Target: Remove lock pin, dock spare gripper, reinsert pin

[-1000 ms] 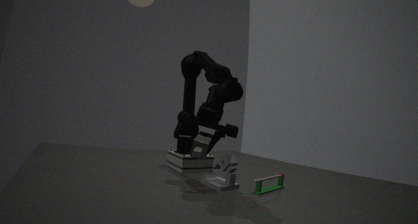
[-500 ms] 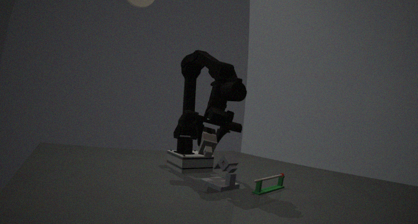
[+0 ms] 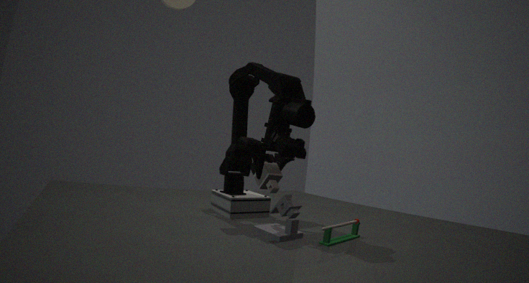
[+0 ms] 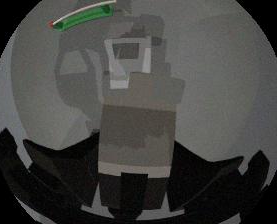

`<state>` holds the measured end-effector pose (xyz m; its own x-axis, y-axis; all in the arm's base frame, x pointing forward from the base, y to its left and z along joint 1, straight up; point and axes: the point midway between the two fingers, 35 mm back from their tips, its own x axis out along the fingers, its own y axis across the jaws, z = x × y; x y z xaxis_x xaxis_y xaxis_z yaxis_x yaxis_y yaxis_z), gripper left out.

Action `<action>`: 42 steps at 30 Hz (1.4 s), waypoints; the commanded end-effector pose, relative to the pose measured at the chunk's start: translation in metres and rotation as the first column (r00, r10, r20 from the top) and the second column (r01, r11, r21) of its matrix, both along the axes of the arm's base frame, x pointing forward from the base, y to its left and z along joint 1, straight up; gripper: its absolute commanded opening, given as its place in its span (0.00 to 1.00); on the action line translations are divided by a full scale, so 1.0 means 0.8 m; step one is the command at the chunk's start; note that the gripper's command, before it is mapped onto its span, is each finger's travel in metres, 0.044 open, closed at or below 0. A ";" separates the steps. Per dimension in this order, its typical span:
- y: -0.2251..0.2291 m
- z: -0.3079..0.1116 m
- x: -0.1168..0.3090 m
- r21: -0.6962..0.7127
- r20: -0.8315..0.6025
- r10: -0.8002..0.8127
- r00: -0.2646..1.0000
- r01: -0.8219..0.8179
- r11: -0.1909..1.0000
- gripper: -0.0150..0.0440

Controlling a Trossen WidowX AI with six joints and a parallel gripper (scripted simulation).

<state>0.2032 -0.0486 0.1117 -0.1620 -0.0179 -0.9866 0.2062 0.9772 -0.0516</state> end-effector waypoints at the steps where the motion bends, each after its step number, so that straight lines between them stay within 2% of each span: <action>1: 0.010 0.010 -0.002 0.046 -0.009 0.081 0.997 -0.080 0.996 0.25; 42: 0.007 -0.023 0.042 0.051 -0.003 0.097 0.995 -0.096 0.994 0.25</action>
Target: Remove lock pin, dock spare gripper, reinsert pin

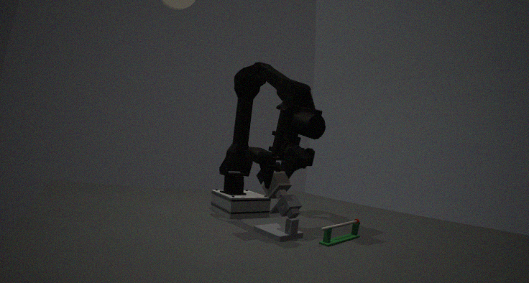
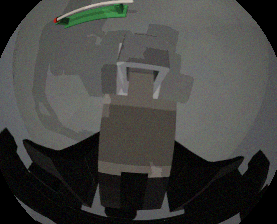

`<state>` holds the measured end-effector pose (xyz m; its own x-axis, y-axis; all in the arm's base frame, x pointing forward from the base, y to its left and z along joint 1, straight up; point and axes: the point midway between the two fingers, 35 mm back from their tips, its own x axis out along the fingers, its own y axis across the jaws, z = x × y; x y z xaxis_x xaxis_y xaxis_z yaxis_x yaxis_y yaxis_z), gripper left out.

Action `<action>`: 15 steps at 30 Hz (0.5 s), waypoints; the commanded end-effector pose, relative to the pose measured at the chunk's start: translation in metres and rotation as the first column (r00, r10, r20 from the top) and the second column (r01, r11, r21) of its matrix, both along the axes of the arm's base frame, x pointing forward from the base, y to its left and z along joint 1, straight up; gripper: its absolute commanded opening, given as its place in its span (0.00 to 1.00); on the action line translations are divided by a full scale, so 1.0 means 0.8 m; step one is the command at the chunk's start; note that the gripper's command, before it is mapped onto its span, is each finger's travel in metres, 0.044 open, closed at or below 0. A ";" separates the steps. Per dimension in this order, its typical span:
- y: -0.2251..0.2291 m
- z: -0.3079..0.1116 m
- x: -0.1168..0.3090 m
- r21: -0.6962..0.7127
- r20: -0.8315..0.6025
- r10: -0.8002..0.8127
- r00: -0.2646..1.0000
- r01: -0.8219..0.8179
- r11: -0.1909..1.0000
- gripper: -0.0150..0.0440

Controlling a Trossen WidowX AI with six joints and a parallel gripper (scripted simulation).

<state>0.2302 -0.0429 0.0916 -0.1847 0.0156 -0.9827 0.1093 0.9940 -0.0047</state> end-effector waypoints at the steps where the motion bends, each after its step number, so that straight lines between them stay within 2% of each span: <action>1: -0.001 0.001 0.009 0.000 0.018 -0.001 1.000 0.001 1.000 0.25; 15: -0.002 -0.013 0.026 0.000 0.020 -0.002 1.000 0.002 1.000 0.25</action>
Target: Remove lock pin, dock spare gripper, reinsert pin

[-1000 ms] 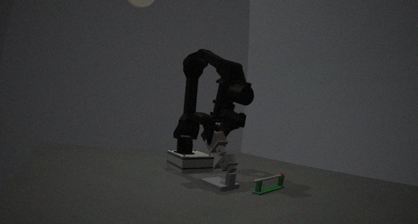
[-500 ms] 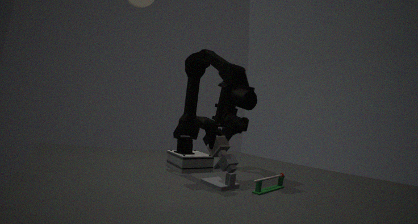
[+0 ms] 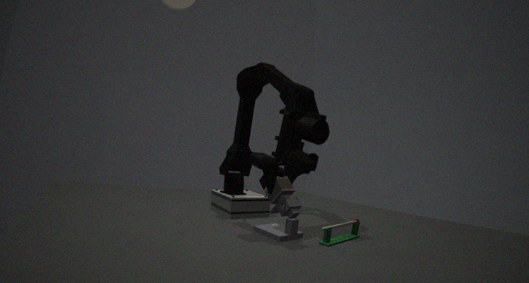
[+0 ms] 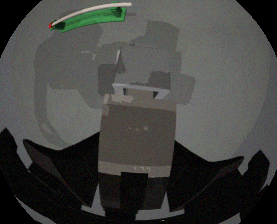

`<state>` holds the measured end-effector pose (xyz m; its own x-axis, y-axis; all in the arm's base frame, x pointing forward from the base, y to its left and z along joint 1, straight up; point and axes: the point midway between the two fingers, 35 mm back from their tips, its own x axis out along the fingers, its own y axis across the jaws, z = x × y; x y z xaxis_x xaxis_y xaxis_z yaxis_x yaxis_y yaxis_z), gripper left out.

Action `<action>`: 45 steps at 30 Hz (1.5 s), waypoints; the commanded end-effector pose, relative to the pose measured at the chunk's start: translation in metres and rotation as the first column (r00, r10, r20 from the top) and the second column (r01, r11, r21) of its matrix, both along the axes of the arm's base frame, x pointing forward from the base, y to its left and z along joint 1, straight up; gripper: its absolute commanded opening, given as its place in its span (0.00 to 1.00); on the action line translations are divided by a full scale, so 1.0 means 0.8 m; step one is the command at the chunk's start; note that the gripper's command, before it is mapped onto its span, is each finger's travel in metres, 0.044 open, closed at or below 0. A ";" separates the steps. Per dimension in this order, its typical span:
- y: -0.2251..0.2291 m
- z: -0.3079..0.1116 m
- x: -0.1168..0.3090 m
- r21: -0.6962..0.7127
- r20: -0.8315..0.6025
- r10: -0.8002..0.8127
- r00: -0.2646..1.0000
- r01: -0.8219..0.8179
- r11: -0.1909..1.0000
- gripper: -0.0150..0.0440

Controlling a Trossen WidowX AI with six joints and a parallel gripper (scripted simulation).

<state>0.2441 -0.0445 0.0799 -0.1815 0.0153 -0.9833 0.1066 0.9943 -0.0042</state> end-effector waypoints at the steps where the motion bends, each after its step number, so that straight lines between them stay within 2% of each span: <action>1: -0.001 0.000 0.009 0.000 0.016 -0.005 1.000 0.005 1.000 0.25; 21: -0.001 -0.008 0.009 0.001 -0.003 -0.001 1.000 0.001 1.000 0.25; 38: -0.001 -0.008 0.009 0.001 -0.003 -0.001 1.000 0.001 1.000 1.00; 45: 0.000 0.000 0.000 0.001 -0.003 -0.001 1.000 0.001 1.000 1.00</action>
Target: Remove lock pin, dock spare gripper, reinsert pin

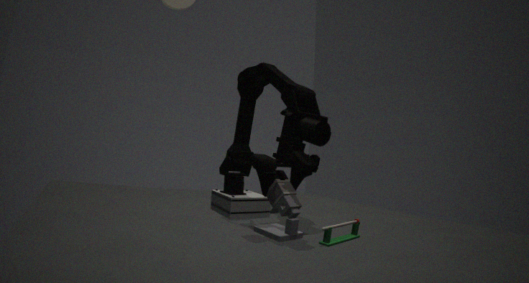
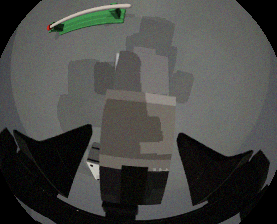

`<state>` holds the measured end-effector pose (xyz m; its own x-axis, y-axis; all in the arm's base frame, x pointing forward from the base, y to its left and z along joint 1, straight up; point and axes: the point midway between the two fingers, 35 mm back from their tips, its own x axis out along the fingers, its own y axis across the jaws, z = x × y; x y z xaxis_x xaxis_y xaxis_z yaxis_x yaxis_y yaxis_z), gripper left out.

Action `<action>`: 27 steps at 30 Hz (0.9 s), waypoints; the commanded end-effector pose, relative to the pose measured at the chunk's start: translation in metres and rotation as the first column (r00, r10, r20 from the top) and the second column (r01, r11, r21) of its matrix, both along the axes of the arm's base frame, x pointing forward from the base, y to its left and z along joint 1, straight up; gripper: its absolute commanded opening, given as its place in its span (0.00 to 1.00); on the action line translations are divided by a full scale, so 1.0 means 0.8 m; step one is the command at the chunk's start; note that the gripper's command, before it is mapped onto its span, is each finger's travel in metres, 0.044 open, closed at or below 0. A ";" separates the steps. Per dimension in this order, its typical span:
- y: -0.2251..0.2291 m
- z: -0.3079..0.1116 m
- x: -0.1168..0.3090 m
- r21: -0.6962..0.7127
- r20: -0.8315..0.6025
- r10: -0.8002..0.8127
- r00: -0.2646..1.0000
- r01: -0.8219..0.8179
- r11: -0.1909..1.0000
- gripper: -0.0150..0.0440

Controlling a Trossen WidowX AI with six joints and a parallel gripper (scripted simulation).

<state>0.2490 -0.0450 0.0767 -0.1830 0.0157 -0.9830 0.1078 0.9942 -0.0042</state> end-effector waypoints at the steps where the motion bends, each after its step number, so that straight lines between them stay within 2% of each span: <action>1: 0.001 0.006 -0.008 0.000 -0.001 0.000 1.000 0.000 1.000 1.00; 27: 0.006 0.053 -0.049 -0.003 0.015 -0.006 1.000 0.006 1.000 1.00</action>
